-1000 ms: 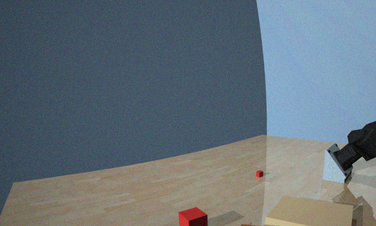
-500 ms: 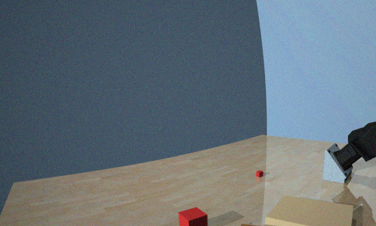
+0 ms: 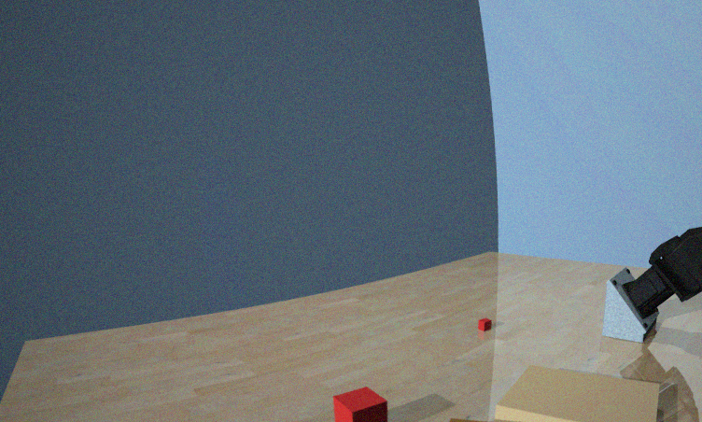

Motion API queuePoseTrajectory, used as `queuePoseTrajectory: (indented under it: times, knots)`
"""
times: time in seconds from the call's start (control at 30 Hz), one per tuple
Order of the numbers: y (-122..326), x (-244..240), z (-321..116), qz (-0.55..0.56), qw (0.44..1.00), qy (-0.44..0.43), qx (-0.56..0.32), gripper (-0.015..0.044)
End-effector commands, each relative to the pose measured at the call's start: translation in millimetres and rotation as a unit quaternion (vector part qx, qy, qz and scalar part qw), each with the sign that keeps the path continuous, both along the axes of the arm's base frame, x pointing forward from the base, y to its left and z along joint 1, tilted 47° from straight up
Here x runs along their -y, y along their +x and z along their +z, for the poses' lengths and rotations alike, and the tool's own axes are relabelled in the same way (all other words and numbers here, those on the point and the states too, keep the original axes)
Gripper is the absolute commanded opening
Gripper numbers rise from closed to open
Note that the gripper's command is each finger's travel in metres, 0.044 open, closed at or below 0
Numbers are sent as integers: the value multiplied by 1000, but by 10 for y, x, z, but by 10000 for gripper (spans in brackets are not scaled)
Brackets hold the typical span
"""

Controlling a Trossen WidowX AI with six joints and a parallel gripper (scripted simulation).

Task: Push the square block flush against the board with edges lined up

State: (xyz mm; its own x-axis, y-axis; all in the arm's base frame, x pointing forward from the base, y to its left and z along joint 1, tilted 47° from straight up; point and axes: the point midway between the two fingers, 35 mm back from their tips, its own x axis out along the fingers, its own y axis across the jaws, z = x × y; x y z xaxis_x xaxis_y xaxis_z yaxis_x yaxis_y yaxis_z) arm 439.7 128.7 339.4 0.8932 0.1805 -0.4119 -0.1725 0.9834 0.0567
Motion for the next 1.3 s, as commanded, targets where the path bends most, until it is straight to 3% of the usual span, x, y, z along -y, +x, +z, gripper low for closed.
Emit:
queuePoseTrajectory:
  times: [0.0, 0.63, 1.27]
  knots:
    - [91, 148, -319, -12, 999, 7, -49, 0]
    - [152, 796, -1714, -84, 952, 82, -284, 0]
    - [-236, 1285, -2770, -171, 829, 215, -487, 0]
